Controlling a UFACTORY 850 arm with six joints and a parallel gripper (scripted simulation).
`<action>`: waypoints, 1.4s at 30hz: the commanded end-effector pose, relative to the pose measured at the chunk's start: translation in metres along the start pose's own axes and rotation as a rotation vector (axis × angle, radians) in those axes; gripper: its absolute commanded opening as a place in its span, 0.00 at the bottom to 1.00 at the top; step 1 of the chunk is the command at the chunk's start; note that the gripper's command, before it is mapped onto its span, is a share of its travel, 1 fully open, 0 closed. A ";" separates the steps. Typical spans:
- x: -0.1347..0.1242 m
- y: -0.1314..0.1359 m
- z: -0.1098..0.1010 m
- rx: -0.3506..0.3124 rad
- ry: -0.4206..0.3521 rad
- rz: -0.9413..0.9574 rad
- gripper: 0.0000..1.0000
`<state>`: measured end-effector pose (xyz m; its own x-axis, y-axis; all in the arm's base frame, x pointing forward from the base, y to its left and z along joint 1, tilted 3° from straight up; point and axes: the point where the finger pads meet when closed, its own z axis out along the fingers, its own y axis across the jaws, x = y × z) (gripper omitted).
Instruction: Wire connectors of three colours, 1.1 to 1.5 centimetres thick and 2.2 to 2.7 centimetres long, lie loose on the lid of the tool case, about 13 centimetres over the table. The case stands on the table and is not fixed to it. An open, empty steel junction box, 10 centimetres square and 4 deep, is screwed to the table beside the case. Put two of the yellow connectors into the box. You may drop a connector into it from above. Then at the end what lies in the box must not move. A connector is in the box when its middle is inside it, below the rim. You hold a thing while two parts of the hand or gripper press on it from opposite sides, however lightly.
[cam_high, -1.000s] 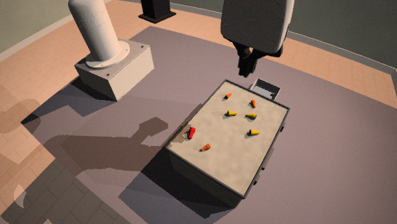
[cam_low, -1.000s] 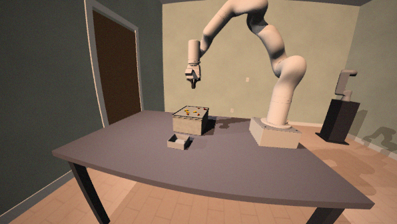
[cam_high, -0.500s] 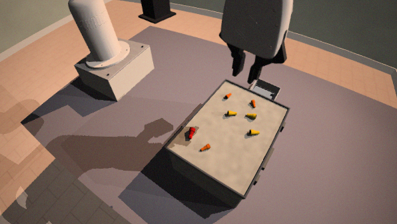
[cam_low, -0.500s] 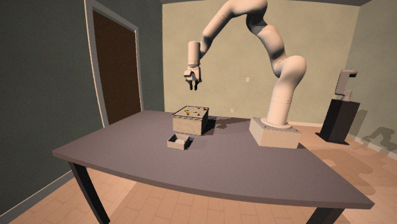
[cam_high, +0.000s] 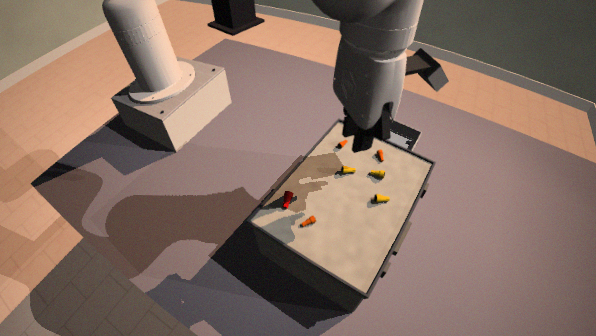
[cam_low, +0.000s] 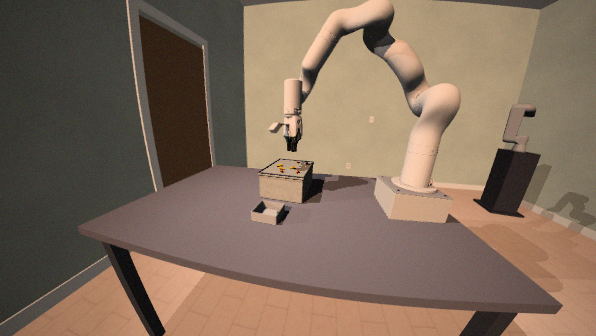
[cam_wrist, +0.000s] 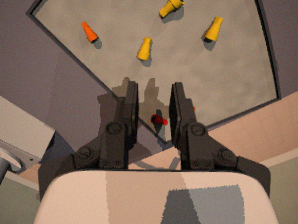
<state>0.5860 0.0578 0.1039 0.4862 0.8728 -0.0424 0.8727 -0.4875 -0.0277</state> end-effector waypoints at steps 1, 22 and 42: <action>0.002 -0.007 0.022 -0.021 -0.013 0.182 0.29; 0.003 -0.010 0.072 -0.022 -0.012 0.258 0.29; 0.003 -0.009 0.072 -0.022 -0.012 0.258 0.29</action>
<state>0.5749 0.0634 0.0311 0.6921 0.7194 -0.0592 0.7209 -0.6930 0.0056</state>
